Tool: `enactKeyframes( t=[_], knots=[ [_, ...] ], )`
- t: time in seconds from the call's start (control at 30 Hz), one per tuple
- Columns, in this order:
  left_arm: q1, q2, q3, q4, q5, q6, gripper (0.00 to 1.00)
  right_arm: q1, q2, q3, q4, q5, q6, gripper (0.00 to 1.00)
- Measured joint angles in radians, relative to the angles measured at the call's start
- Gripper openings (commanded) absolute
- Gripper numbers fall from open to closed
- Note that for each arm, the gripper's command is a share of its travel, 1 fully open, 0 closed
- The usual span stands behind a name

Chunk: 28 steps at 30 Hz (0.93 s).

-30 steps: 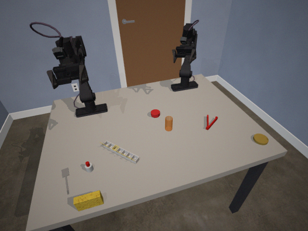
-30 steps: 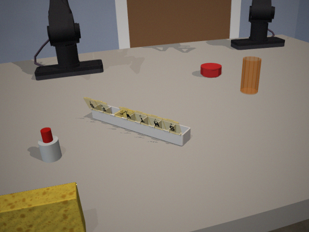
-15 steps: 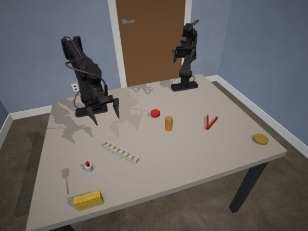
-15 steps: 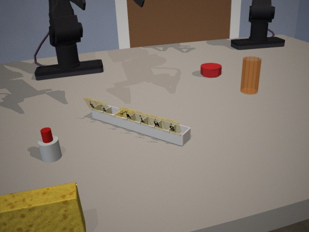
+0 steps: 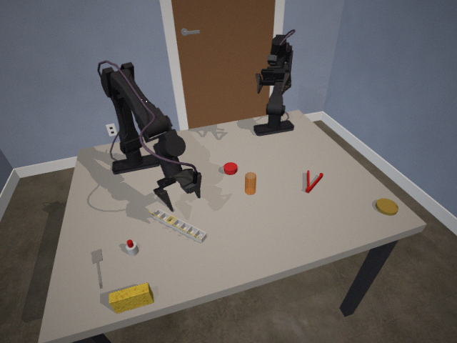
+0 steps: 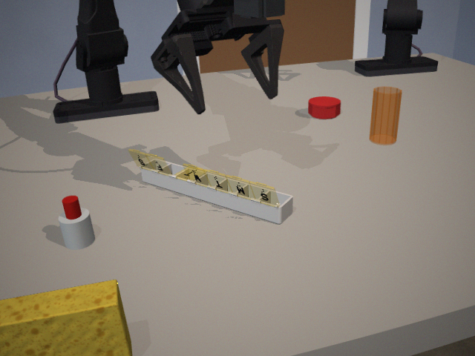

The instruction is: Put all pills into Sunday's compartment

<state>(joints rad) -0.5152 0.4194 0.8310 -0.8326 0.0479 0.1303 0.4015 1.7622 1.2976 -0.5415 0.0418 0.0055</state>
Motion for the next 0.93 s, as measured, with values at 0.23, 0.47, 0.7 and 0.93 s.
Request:
enactKeyframes(
  t=[0.23,0.47,0.7,0.93],
  knots=[
    [0.0,0.0,0.0,0.0,0.0,0.0,1.0,0.006,0.026,0.031,-0.008,-0.003,0.0,1.0],
    [0.0,0.0,0.0,0.0,0.0,0.0,1.0,0.006,0.026,0.033,-0.008,-0.003,0.0,1.0],
    [0.0,0.0,0.0,0.0,0.0,0.0,1.0,0.006,0.026,0.033,-0.008,-0.003,0.0,1.0],
    [0.0,0.0,0.0,0.0,0.0,0.0,1.0,0.006,0.026,0.033,-0.008,-0.003,0.0,1.0]
  ],
)
